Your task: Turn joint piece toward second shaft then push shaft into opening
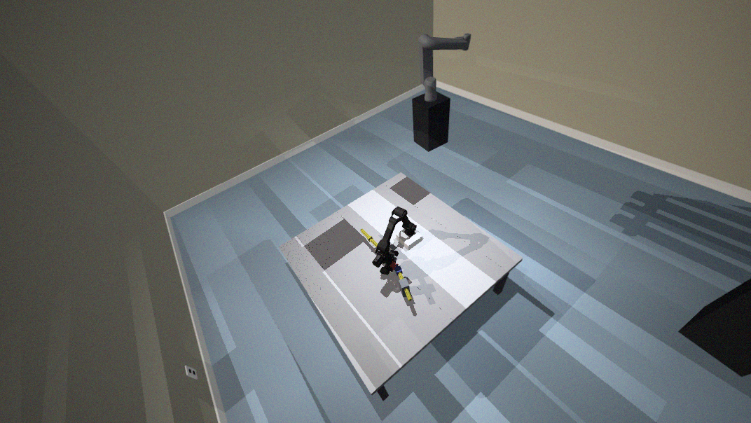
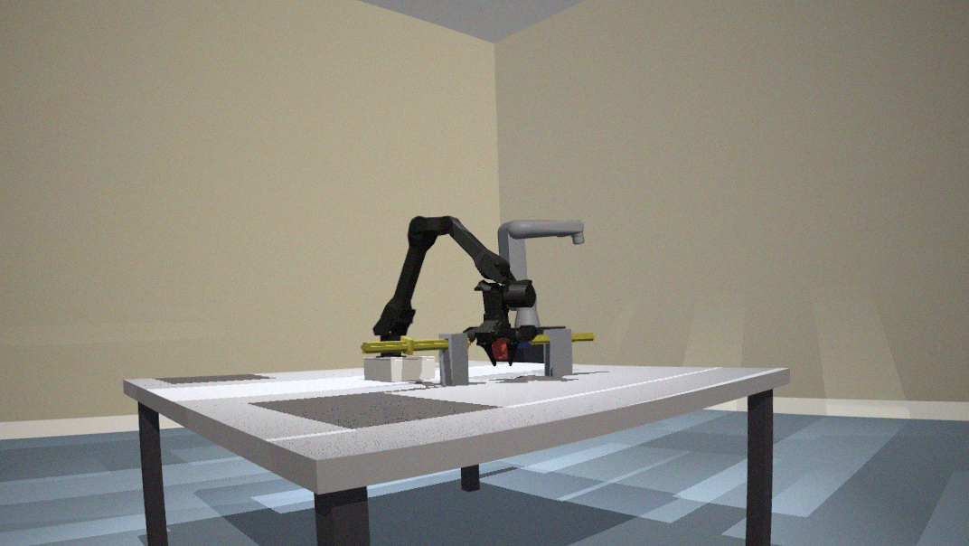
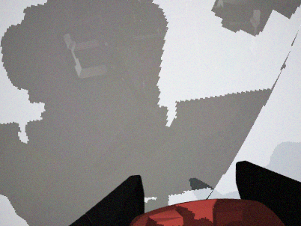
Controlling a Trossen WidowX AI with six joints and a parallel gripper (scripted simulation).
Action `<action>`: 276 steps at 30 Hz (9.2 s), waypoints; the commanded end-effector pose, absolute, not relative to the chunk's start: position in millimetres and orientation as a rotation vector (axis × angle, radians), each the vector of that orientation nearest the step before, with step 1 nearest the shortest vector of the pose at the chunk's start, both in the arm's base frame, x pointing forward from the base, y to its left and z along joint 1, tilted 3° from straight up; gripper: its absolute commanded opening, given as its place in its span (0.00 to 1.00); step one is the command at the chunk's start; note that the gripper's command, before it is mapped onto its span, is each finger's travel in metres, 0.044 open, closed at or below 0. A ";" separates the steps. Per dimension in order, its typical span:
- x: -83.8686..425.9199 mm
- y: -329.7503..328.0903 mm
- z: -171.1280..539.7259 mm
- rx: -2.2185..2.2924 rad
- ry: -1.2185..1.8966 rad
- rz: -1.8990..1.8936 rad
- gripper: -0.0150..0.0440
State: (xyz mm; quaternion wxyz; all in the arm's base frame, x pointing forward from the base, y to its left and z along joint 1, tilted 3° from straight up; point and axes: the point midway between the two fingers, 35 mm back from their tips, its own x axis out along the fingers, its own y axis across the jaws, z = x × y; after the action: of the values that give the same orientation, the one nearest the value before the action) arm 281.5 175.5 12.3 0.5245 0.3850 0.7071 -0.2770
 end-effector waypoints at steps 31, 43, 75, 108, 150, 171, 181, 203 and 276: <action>281.1 176.0 11.8 0.925 1.694 -0.664 0.56; 281.1 176.0 11.8 0.925 1.694 -0.664 0.56; 281.1 176.0 11.8 0.925 1.694 -0.664 0.56; 278.2 168.4 21.0 0.950 1.477 -0.850 0.25; 269.3 160.4 33.0 0.954 1.177 -1.135 0.25; 269.3 160.4 33.0 0.954 1.177 -1.135 0.81; 269.3 160.4 33.0 0.954 1.177 -1.135 1.00; 271.3 154.4 60.9 1.258 1.537 -0.931 1.00; 284.3 88.8 157.9 0.038 1.587 0.030 1.00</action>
State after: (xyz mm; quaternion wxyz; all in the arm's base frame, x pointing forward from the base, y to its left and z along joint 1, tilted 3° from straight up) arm 285.4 89.7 160.5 0.7024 -0.0041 0.7111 0.0309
